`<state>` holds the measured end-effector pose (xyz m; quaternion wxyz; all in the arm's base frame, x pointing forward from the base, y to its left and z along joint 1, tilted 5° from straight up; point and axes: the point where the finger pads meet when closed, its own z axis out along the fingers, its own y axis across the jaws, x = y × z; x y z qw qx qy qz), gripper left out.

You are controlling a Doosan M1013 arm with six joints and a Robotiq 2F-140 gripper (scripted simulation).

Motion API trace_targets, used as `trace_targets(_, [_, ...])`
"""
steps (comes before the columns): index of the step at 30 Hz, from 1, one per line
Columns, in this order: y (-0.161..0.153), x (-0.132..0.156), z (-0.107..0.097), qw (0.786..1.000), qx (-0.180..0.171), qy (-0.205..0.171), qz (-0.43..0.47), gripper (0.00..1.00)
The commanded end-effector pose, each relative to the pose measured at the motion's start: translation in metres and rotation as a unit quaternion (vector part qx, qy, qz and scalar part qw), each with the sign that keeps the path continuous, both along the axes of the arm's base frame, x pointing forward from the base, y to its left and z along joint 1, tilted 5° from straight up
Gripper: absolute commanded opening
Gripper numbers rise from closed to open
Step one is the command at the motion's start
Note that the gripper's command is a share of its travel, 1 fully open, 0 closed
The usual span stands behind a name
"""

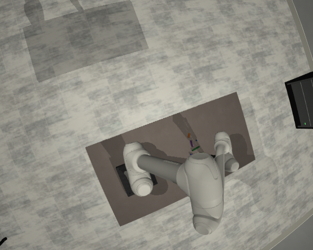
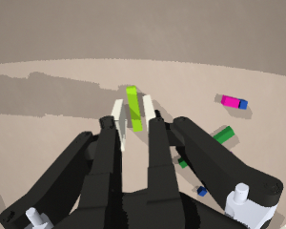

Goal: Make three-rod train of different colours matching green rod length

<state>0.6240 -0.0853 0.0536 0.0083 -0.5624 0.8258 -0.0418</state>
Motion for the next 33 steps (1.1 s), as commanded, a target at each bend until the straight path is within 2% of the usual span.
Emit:
trace_targets(1, [-0.0025,-0.0012,-0.0024,1.000,0.000,0.001,-0.001,0.15])
trace_targets(3, [-0.0025,-0.0012,-0.0024,1.000,0.000,0.001,-0.001,0.15])
trace_targets(4, [-0.0025,-0.0012,-0.0024,1.000,0.000,0.001,-0.001,0.03])
trace_targets(33, [-0.0025,-0.0012,-0.0024,1.000,0.000,0.001,-0.001,0.03])
